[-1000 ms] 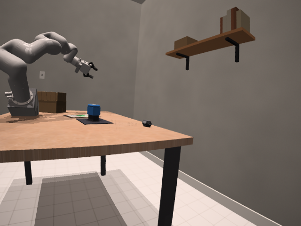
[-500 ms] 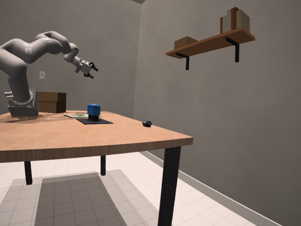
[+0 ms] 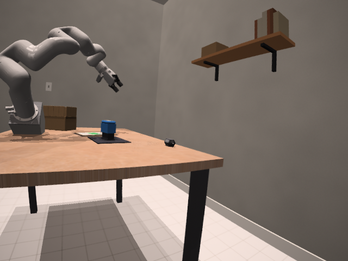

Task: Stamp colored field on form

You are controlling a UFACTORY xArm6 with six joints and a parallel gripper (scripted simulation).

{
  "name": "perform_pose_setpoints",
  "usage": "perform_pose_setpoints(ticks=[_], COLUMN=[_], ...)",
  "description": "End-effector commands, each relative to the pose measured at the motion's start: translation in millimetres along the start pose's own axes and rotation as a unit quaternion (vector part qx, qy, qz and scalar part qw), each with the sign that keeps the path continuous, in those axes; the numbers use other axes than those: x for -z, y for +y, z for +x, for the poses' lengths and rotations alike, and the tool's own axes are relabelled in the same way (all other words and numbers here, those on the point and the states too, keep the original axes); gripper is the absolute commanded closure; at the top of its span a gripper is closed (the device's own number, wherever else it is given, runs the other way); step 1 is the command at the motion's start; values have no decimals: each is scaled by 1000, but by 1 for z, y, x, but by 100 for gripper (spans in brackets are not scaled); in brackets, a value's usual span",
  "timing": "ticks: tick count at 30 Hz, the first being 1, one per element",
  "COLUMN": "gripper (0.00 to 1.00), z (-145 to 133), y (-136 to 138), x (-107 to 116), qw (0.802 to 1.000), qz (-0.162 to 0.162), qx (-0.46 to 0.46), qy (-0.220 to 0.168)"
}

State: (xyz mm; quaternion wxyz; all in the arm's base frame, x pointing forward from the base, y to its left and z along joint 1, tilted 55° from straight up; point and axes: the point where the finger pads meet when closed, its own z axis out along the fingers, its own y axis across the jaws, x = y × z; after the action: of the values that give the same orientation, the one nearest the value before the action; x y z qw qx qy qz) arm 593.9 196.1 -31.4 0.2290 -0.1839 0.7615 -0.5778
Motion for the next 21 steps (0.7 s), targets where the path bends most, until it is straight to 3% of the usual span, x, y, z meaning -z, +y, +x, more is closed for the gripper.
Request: perform_pose_setpoints(ticks=[1, 2, 3, 5, 6, 8, 9, 12, 13, 14, 15, 17, 18, 20, 21], gripper=[0, 0, 0, 0, 0, 0, 0, 0, 0, 0, 0, 0, 0, 0, 0], z=[16, 16, 32, 32, 50, 50, 70, 70, 92, 92, 113, 116, 136, 139, 163], y=[-54, -54, -79, -79, -104, -104, -129, -129, -152, -152, -170, -173, -188, -192, -209], x=[-29, -29, -44, -44, -58, -58, -71, -71, -81, -81, -89, -90, -96, -97, -102], qw=[994, 994, 985, 985, 972, 972, 955, 955, 935, 935, 911, 911, 884, 884, 856], qz=[-21, -21, -23, -23, -23, -23, -20, -20, -14, -14, -6, -6, 4, 4, 16], qx=[-101, -101, -153, -153, -207, -207, -260, -260, -312, -312, -362, -362, -409, -409, -451], qy=[43, 43, 74, 74, 106, 106, 138, 138, 169, 169, 199, 199, 226, 226, 251])
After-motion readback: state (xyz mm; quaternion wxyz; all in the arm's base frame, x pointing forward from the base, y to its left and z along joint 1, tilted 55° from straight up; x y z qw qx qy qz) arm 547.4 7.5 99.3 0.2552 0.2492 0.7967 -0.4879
